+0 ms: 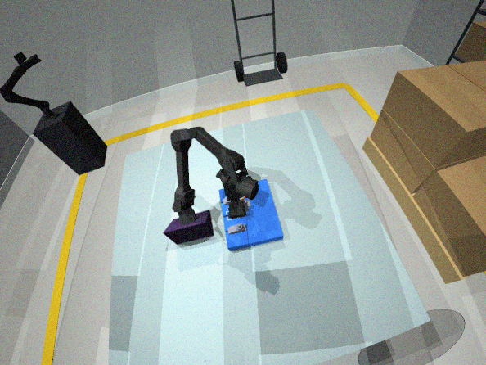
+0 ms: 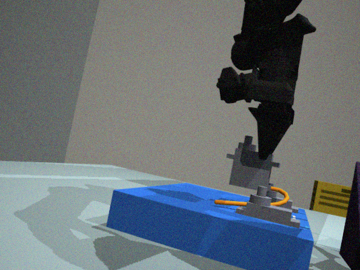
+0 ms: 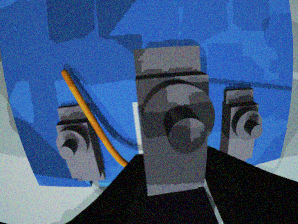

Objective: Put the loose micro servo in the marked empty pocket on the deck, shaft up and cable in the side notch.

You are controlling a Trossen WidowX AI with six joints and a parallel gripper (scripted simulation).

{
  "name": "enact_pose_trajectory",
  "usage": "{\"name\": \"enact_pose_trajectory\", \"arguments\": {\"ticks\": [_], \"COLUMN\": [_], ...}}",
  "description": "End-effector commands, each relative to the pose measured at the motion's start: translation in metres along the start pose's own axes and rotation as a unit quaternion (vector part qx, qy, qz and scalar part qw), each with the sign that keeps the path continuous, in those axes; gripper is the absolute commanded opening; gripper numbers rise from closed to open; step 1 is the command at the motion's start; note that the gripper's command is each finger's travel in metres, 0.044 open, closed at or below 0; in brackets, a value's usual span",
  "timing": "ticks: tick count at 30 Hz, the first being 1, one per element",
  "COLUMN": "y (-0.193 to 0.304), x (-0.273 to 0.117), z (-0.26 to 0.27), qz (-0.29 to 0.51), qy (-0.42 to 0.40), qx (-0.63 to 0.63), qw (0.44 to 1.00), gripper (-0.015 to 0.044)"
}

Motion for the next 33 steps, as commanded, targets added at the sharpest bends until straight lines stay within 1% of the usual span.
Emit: {"name": "enact_pose_trajectory", "arguments": {"ticks": [1,7,24,33], "y": [0.016,0.041,0.040,0.040], "x": [-0.001,0.000,0.019,0.020], "z": [0.001,0.001,0.001,0.001], "qz": [-0.001,0.000,-0.001,-0.001], "qy": [0.003,0.002,0.002,0.002], "qx": [-0.003,-0.003,-0.003,-0.003], "qw": [1.000,1.000,1.000,1.000], "gripper": [0.0000,0.0000,0.0000,0.0000]}}
Point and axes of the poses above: the point midway between the two fingers, 35 mm back from their tips, its own x axis out along the fingers, its own z axis across the jaws, y = z × x, the point moved 5 cm from there along -x, back along the fingers, and after that the axes turned 2 degrees about -x, right-handed, at the moved point
